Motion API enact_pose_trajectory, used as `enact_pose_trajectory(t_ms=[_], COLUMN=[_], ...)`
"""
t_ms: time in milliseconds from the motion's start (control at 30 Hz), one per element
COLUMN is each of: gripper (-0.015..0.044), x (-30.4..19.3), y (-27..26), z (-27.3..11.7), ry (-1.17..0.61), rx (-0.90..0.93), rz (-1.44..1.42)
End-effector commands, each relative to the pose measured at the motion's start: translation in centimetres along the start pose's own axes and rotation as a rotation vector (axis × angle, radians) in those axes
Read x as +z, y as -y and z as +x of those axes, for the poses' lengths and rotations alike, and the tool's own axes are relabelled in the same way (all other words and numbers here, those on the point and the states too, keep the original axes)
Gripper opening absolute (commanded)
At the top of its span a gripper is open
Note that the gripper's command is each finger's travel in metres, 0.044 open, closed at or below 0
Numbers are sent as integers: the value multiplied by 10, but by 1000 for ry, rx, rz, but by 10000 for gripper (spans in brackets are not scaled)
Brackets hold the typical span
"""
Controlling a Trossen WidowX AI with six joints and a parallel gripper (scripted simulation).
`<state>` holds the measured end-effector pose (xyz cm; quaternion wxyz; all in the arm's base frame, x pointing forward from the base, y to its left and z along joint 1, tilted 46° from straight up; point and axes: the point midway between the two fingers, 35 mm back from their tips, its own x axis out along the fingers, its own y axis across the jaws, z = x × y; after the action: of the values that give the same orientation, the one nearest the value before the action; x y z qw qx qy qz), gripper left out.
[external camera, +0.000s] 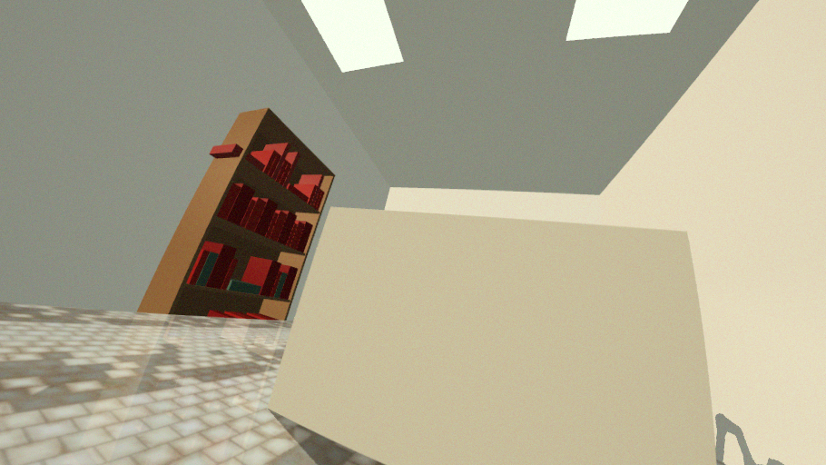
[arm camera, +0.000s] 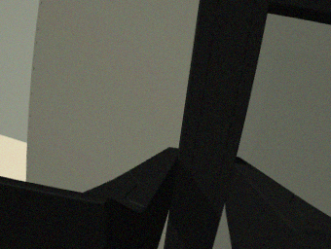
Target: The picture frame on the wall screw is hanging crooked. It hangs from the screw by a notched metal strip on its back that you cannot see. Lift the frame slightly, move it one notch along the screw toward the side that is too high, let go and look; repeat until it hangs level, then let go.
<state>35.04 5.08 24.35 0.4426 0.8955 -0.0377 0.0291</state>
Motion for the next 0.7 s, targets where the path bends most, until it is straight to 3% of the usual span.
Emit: enact_pose_trajectory(t_ms=[0,667], gripper=[0,0], x=[0,1], y=[-5,-3], z=[1,1], ry=[0,1], rx=[15,15], rz=[6,6])
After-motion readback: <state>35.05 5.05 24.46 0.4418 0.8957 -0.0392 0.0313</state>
